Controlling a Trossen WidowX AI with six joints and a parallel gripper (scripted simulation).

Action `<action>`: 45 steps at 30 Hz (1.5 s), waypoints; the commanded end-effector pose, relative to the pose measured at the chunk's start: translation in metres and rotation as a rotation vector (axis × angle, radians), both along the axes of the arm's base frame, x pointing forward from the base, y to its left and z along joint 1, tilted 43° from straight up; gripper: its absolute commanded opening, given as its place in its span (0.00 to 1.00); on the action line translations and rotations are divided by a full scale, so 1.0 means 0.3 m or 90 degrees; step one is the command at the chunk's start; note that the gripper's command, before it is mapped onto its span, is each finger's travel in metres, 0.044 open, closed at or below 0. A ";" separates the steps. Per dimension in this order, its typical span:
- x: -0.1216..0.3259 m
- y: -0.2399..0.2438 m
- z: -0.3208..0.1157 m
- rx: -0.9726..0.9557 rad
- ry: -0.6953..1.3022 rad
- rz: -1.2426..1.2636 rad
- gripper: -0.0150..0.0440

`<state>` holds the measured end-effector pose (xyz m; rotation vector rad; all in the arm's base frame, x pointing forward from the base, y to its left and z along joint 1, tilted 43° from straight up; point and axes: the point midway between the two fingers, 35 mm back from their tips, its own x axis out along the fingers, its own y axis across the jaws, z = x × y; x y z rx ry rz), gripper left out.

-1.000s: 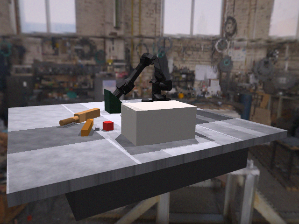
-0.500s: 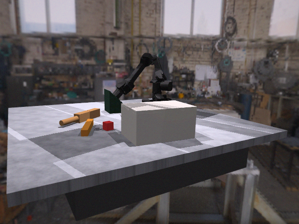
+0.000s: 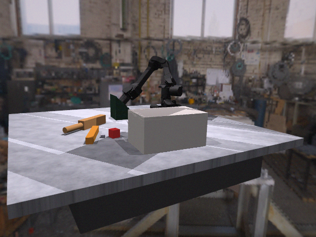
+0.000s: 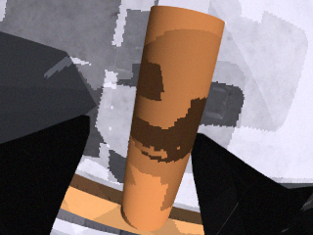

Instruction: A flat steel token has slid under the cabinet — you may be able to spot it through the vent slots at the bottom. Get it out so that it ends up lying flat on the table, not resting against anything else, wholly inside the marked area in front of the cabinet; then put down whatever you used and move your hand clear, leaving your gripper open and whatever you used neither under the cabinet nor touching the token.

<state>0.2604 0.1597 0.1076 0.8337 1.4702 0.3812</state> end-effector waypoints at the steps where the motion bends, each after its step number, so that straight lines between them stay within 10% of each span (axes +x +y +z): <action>1: 0.002 0.012 -0.013 -0.005 0.006 0.005 0.71; 45: -0.063 0.020 -0.033 -0.005 0.004 0.007 0.71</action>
